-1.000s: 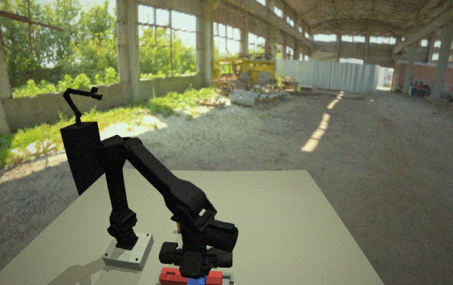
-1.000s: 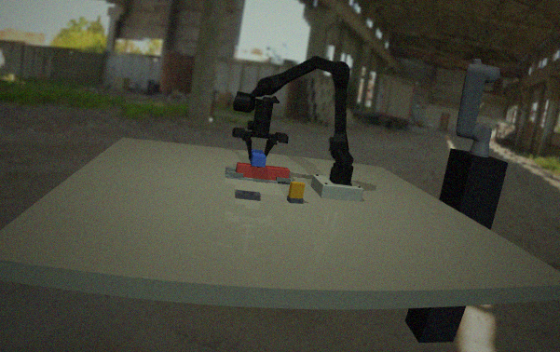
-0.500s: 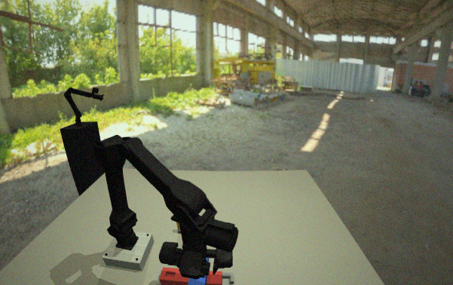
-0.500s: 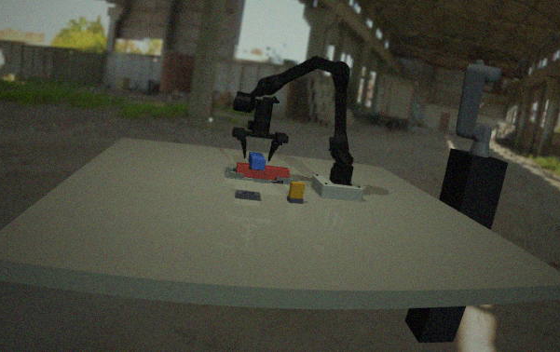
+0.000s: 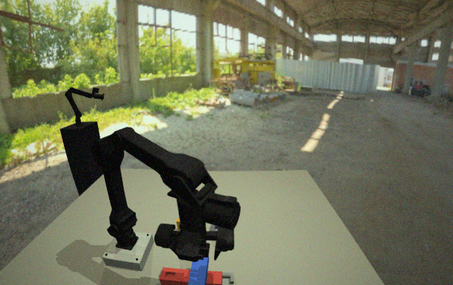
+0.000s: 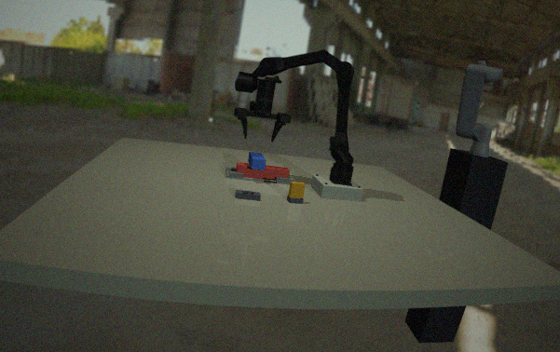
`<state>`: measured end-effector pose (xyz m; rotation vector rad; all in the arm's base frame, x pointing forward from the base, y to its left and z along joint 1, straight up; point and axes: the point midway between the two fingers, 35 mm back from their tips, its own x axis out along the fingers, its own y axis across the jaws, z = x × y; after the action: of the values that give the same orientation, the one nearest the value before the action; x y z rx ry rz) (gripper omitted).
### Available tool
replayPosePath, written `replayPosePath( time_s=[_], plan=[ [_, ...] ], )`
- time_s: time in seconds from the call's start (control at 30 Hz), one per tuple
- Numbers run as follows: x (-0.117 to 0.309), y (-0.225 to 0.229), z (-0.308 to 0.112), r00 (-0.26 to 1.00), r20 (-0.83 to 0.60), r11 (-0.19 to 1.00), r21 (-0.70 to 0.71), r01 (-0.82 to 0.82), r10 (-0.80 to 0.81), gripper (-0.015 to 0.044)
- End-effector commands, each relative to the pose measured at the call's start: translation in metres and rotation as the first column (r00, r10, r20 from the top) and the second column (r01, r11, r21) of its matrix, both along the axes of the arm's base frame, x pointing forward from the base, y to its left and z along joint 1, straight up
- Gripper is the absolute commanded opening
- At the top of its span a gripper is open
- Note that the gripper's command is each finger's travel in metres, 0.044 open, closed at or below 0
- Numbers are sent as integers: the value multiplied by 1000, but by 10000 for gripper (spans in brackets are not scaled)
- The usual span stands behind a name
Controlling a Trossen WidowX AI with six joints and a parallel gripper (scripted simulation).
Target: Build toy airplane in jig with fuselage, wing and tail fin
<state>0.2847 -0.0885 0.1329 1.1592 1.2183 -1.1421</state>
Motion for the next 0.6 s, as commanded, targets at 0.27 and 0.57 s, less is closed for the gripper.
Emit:
replayPosePath(
  time_s=[0.27,0.57],
  plan=[
    [0,0,17,904,-4,903,-16,-428,428,440],
    [0,0,16,227,-31,227,-23,-974,973,440]
  ],
)
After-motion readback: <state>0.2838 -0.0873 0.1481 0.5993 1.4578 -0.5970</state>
